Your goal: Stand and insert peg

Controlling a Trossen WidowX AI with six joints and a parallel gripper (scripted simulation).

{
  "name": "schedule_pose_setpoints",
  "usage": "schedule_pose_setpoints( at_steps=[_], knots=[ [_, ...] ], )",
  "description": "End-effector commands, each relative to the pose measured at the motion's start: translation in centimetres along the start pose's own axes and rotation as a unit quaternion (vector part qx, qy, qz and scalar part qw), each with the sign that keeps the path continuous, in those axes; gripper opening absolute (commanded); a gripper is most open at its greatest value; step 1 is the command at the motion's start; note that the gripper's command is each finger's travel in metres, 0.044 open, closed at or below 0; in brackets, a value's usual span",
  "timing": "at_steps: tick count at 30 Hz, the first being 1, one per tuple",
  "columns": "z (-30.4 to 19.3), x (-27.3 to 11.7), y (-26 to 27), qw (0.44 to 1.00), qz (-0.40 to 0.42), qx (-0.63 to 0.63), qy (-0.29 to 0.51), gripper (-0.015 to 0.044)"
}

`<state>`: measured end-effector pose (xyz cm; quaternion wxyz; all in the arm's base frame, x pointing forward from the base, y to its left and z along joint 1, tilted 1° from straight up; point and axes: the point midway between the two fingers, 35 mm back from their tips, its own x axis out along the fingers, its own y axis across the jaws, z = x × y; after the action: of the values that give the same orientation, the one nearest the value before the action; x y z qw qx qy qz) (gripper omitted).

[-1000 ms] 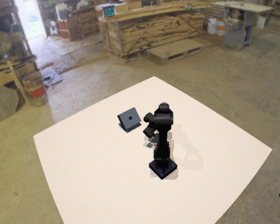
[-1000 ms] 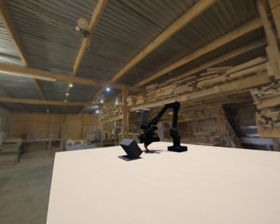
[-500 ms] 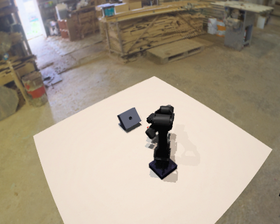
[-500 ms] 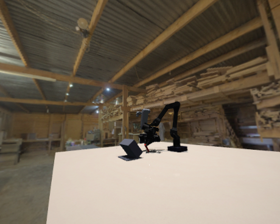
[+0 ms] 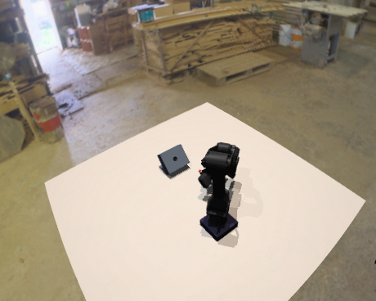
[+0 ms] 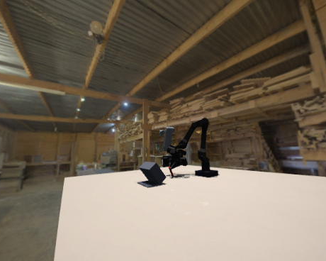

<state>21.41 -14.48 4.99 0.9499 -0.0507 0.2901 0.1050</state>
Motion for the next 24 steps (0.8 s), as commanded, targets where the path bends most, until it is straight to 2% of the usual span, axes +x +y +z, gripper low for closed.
schedule_pose_setpoints(
  at_steps=[1, 24],
  knots=[
    [-0.3, -0.2, 0.2, 1.0, 0.002, 0.002, -0.017, 0.0049],
    [-1.2, -1.4, 0.2, 0.993, 0.002, 0.003, -0.116, 0.0049]
  ],
)
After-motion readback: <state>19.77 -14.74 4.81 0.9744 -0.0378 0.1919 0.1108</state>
